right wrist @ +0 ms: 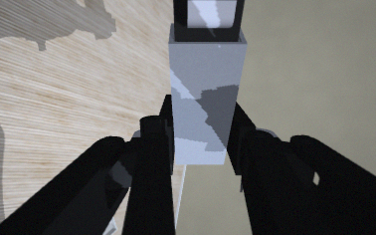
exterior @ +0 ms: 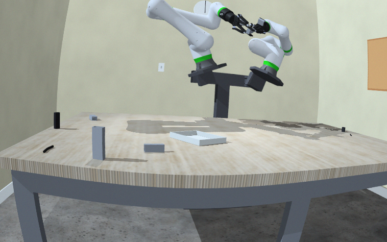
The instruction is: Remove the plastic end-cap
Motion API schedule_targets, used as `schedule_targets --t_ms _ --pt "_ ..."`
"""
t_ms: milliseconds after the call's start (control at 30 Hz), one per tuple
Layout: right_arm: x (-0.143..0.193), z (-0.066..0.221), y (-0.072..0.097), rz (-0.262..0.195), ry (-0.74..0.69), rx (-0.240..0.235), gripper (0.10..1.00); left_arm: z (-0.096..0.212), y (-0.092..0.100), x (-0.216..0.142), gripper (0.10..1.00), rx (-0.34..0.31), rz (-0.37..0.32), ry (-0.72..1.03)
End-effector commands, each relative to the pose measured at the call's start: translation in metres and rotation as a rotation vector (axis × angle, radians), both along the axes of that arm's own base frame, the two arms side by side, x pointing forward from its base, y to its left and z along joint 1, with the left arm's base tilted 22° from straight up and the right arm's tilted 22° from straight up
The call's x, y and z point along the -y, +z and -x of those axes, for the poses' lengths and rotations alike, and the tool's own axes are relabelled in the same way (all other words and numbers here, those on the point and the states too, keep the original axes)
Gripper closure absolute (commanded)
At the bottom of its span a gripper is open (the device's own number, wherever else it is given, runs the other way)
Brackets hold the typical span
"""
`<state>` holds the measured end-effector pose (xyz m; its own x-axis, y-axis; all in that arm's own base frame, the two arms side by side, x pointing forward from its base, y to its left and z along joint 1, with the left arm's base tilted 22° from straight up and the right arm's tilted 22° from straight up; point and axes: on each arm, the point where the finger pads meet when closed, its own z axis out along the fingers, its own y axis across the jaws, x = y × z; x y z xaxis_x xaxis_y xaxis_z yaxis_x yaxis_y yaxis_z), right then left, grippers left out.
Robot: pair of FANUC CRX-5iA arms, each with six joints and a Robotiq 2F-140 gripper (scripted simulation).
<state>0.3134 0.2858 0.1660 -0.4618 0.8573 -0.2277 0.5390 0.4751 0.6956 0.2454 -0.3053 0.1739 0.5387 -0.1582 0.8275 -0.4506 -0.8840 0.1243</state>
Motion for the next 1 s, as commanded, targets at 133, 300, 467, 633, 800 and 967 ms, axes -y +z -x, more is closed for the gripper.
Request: schedule_targets --t_ms 133,300,467,633,800,967 --pt "-0.0005 -0.0001 0.0006 -0.001 0.000 0.001 0.999 0.0024 0.0027 -0.0011 0.999 0.000 0.001 0.000" --pt "-0.0005 -0.0001 0.0006 -0.001 0.000 0.001 0.999 0.0031 0.0033 -0.0016 0.999 0.000 0.001 0.000" --pt "-0.0005 -0.0001 0.0006 -0.001 0.000 0.001 0.999 0.0049 0.0047 -0.0027 0.999 0.000 0.001 0.000" --pt "-0.0005 -0.0001 0.0006 -0.001 0.000 0.001 0.999 0.0068 0.0060 -0.0038 0.999 0.000 0.001 0.000" --pt "-0.0005 -0.0001 0.0006 -0.001 0.000 0.001 0.999 0.0079 0.0069 -0.0045 0.999 0.000 0.001 0.000" --pt "-0.0005 -0.0001 0.0006 -0.001 0.000 0.001 0.999 0.0097 0.0082 -0.0057 0.999 0.000 0.001 0.000"
